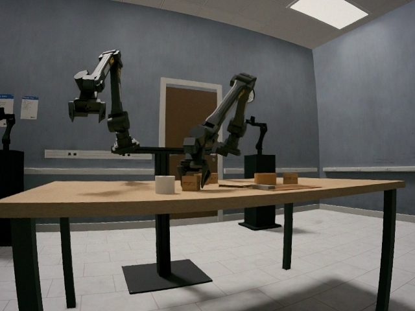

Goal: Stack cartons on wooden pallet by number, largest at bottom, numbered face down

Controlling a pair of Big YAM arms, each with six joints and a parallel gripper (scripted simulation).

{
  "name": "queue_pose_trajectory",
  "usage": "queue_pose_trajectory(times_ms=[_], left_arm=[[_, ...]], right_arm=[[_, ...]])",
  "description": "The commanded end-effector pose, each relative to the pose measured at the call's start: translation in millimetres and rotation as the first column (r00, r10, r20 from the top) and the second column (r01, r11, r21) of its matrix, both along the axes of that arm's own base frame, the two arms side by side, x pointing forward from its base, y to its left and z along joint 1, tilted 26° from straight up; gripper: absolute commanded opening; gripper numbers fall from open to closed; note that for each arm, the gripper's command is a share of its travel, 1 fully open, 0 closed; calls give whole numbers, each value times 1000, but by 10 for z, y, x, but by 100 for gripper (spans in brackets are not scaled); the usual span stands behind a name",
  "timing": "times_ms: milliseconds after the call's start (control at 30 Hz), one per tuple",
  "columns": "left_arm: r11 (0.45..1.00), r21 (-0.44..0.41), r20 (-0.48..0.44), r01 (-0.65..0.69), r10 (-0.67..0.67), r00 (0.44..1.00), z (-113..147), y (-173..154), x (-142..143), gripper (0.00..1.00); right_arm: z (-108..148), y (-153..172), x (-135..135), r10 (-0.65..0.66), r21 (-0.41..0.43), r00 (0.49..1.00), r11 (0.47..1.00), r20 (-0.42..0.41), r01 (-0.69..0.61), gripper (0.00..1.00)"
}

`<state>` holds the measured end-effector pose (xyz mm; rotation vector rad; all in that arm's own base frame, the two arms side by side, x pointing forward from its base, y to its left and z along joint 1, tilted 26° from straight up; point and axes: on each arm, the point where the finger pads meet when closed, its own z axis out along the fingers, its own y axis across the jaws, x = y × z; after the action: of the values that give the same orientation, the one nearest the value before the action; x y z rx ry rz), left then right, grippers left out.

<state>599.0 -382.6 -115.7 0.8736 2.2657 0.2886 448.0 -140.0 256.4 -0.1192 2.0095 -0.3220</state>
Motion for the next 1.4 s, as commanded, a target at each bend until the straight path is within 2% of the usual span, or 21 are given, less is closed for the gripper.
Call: queue_pose_trajectory(times_ms=[0, 100, 133, 200, 233, 267, 300, 333, 467, 500, 567, 633, 767, 833, 900, 933, 1000, 1033, 1100, 1267, 1367], left_arm=[[1000, -22, 38, 1, 0, 999, 160, -65, 214, 79], [1000, -23, 38, 1, 0, 999, 160, -65, 214, 79], [1000, -23, 38, 1, 0, 999, 160, -65, 214, 71], [1000, -22, 36, 2, -1, 999, 160, -48, 152, 71], [1000, -22, 36, 2, -1, 999, 160, -48, 152, 66], [1000, -19, 32, 2, -1, 999, 153, -42, 144, 66], [1000, -28, 43, 11, -10, 999, 216, -120, 116, 66], [1000, -26, 40, 11, -10, 999, 199, -115, 110, 62], [999, -36, 48, 6, -4, 999, 256, -123, 118, 62], [999, -35, 45, 6, -4, 999, 238, -120, 113, 58], [999, -38, 50, 6, -4, 999, 275, -124, 113, 58], [999, -33, 43, 6, -4, 999, 215, -112, 98, 55], [999, -35, 46, 12, -10, 999, 252, -138, 43, 49], [1000, -20, 26, 5, -5, 1000, 129, -79, 44, 27], [1000, -28, 35, 13, -12, 999, 177, -125, -17, 4], [1000, -20, 26, 5, -5, 1000, 126, -76, 34, 15], [1000, -20, 26, 5, -5, 1000, 126, -76, 34, 15], [999, -33, 41, 17, -15, 999, 269, -195, 1, 27], [1000, -23, 24, 13, -13, 1000, 278, -171, -93, 49], [999, -32, 35, 14, -12, 999, 629, -300, -154, 50], [999, -30, 28, 11, -10, 1000, 620, -227, -262, 50]], right_arm=[[116, 18, 51, 11, -14, 1000, 1000, 14, -11, 100], [116, 18, 51, 11, -14, 1000, 1000, 14, -11, 100], [116, 18, 51, 11, -14, 1000, 1000, 14, -11, 100], [116, 18, 51, 11, -14, 1000, 1000, 14, -11, 100], [116, 18, 51, 11, -14, 1000, 1000, 14, -11, 100], [116, 18, 51, 11, -14, 1000, 1000, 14, -11, 100], [116, 18, 51, 11, -14, 1000, 1000, 14, -11, 100], [116, 18, 51, 11, -14, 1000, 1000, 14, -11, 100], [116, 18, 51, 11, -14, 1000, 1000, 14, -11, 100], [116, 18, 51, 11, -14, 1000, 1000, 14, -11, 100], [116, 18, 51, 11, -14, 1000, 1000, 14, -11, 100], [116, 18, 51, 11, -14, 1000, 1000, 14, -11, 100], [116, 18, 51, 11, -14, 1000, 1000, 14, -11, 100], [116, 18, 51, 11, -14, 1000, 1000, 14, -11, 100], [116, 18, 51, 11, -14, 1000, 1000, 14, -11, 100], [116, 18, 51, 11, -14, 1000, 1000, 14, -11, 100], [116, 18, 51, 11, -14, 1000, 1000, 14, -11, 100], [116, 18, 51, 11, -14, 1000, 1000, 14, -11, 100], [116, 18, 51, 11, -14, 1000, 1000, 14, -11, 100], [116, 18, 51, 11, -14, 1000, 1000, 14, -11, 100], [116, 18, 51, 11, -14, 1000, 1000, 14, -11, 100]])
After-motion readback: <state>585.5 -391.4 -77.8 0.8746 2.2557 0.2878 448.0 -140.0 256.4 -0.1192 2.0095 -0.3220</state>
